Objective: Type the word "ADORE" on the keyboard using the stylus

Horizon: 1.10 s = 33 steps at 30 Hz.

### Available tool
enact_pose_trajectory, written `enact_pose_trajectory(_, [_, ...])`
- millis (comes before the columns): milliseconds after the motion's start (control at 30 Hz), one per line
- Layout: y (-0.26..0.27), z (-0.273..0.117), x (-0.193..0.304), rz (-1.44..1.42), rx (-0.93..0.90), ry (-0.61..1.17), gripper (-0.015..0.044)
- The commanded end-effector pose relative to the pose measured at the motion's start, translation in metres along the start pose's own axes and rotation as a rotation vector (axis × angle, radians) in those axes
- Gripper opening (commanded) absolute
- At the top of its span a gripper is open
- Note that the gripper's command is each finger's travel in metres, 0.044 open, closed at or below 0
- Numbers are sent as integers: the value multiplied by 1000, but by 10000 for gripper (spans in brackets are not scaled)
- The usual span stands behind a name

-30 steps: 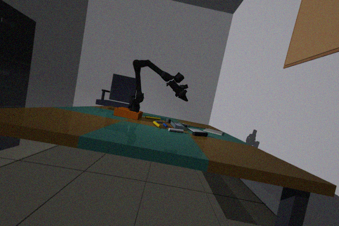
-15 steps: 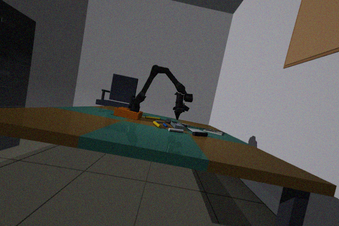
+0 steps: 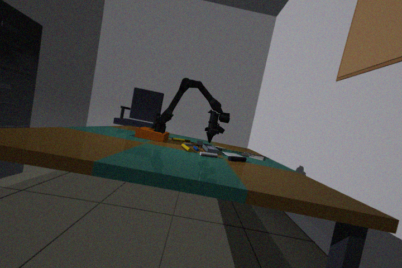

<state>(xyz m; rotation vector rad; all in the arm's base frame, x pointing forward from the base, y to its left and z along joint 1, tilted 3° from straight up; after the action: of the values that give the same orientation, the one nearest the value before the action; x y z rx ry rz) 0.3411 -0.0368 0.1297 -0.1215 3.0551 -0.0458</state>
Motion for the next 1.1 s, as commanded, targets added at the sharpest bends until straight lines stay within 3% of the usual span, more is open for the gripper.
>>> enact_pose_trajectory(0, [-51,3,6,15,6,11,0])
enact_pose_trajectory(433, [-65,2,9,15,7,12,0])
enact_pose_trajectory(633, [-131,1,17,15,13,12,0])
enact_pose_trajectory(1067, [-126,1,20,15,12,13,0])
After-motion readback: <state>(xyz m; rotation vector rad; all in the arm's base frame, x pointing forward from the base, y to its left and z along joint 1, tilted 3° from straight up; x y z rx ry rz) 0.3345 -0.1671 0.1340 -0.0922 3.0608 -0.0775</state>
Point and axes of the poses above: the point midway between the two fingers, 35 mm back from their tips, its own z axis out along the fingers, its own y axis across the jaws, x = y × z, the point moved 8 cm from there along -z, back along the fingers, and after that the axes turned 6 degrees about -z, right-handed, at the moved point
